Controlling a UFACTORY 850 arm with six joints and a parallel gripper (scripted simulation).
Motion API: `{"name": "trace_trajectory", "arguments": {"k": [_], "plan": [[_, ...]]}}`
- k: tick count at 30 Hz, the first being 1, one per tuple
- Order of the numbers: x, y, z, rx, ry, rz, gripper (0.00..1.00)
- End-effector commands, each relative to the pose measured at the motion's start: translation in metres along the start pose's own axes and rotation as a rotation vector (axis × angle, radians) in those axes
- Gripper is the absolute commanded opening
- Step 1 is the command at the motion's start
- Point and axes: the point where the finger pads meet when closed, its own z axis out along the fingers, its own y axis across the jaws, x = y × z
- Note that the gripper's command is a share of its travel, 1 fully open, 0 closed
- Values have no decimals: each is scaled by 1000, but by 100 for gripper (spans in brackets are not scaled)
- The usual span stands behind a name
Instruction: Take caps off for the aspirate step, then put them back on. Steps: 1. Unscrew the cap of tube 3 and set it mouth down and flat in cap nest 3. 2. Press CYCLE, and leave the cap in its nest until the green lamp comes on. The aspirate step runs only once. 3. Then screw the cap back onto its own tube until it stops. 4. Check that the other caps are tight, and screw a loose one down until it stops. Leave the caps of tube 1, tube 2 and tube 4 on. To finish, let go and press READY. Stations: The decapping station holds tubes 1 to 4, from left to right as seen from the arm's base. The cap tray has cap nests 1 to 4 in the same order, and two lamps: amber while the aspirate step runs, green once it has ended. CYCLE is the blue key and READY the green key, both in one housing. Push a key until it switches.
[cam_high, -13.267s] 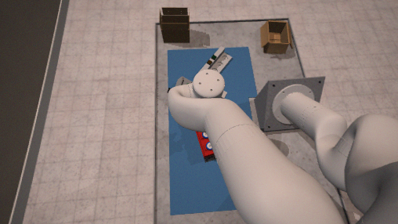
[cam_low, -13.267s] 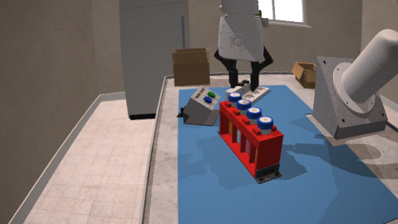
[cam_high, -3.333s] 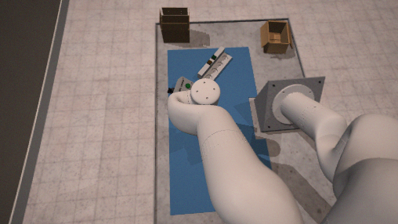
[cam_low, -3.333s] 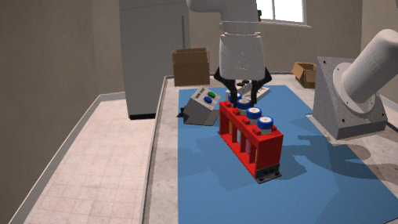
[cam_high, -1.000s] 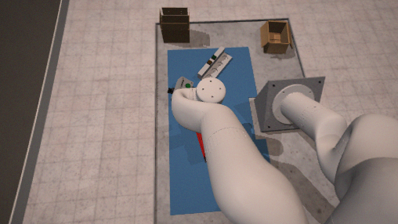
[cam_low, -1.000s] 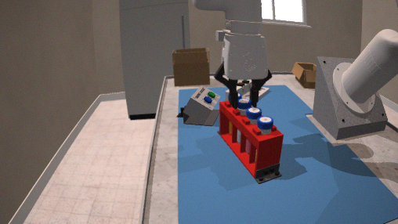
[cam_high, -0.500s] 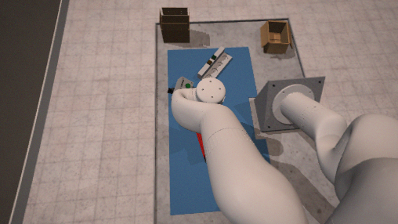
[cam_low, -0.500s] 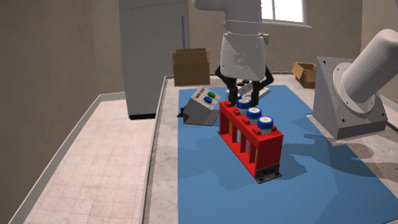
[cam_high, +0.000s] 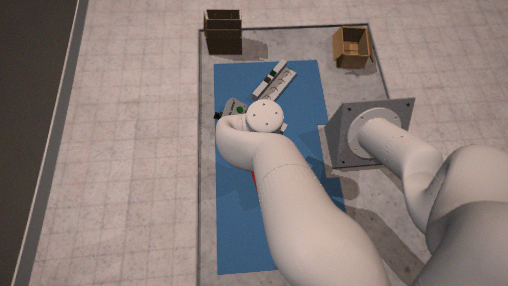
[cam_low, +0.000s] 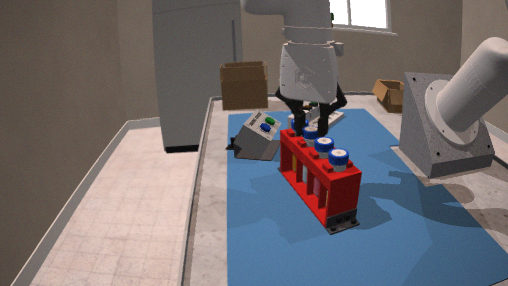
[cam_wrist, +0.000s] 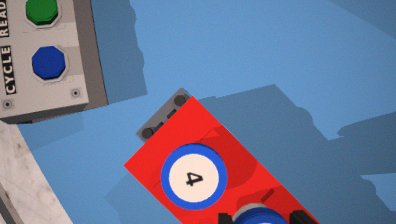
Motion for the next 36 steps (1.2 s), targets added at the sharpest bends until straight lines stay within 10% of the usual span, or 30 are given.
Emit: {"name": "trace_trajectory", "arguments": {"k": [1,36], "plan": [[0,-1,-1,2,0,0,0],[0,-1,-1,0,1,-1442,0]]}}
